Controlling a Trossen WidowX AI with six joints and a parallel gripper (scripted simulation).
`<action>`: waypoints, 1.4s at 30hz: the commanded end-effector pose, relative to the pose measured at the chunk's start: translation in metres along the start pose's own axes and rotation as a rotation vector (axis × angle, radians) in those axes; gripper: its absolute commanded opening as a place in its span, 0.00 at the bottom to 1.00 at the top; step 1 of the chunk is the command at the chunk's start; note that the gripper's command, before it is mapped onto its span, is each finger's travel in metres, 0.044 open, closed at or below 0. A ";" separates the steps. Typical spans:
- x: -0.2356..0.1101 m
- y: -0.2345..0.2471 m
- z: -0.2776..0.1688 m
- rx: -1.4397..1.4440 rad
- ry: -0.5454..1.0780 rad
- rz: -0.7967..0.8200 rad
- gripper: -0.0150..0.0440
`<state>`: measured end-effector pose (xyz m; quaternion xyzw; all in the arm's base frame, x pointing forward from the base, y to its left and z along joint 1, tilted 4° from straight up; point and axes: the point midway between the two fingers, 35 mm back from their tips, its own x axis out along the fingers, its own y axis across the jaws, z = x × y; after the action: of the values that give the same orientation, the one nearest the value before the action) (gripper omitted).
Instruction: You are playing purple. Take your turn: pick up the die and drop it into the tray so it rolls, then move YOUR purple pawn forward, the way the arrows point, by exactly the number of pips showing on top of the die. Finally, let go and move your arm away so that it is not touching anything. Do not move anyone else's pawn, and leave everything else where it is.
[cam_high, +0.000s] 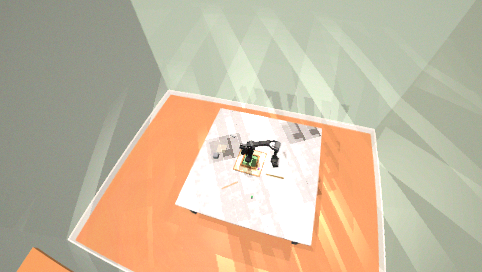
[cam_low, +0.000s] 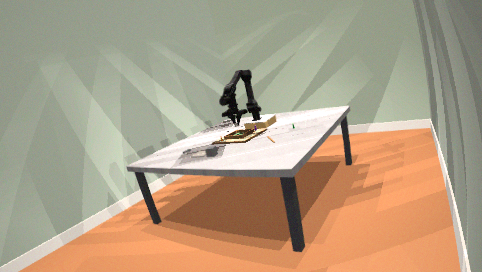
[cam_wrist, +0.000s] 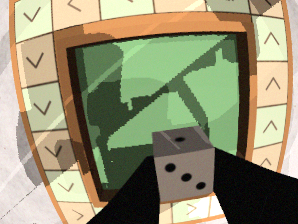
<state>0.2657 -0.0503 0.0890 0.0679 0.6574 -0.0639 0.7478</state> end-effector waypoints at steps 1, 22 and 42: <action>0.002 0.000 0.000 -0.005 -0.082 0.002 0.25; 0.008 0.000 0.005 -0.002 -0.788 0.007 0.25; -0.021 -0.001 -0.024 0.001 -0.810 0.004 0.25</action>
<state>0.2395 -0.0466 0.1065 0.0390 0.3096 -0.0842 0.9463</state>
